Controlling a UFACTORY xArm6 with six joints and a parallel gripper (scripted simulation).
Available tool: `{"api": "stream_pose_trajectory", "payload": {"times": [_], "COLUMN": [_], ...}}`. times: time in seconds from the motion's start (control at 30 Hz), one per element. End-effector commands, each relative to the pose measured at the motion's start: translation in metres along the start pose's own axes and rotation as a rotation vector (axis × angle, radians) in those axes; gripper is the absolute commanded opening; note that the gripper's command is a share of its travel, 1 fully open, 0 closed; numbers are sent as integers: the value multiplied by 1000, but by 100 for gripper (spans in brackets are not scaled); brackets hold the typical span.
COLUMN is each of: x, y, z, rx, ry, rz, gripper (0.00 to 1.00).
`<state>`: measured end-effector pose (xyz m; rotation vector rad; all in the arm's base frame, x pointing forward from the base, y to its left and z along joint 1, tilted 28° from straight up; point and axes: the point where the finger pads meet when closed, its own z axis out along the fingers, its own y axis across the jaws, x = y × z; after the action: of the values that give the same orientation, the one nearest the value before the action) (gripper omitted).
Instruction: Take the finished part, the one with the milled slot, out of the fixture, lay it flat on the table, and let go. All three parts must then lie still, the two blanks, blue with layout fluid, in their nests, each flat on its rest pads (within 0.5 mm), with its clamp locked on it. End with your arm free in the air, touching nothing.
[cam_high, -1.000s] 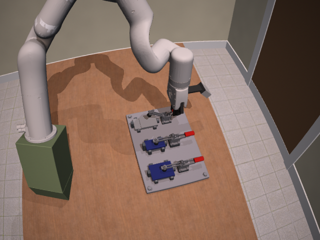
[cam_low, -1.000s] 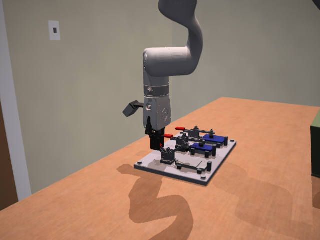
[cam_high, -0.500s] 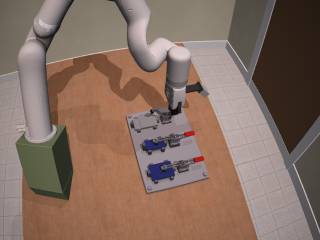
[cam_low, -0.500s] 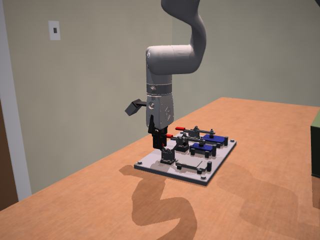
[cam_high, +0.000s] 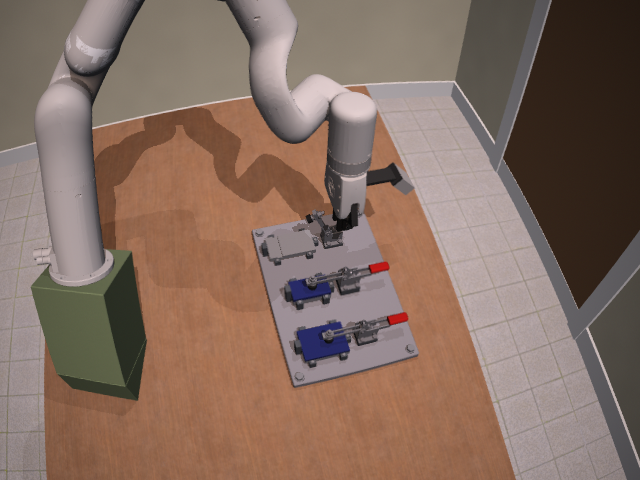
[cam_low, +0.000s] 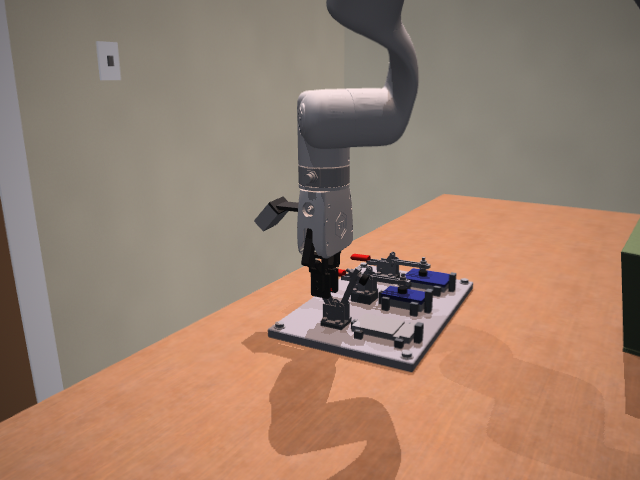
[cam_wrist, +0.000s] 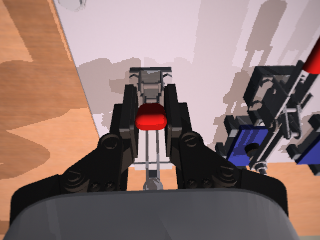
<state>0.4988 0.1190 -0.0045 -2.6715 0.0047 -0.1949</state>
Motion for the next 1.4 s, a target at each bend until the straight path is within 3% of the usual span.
{"api": "stream_pose_trajectory", "payload": {"times": [0.0, 1.37], "x": [-3, -11], "y": [0, 0], "z": [-1, -1], "rx": [1, 1], "ry": [1, 1], "rz": [0, 0], "gripper": [0, 0]}}
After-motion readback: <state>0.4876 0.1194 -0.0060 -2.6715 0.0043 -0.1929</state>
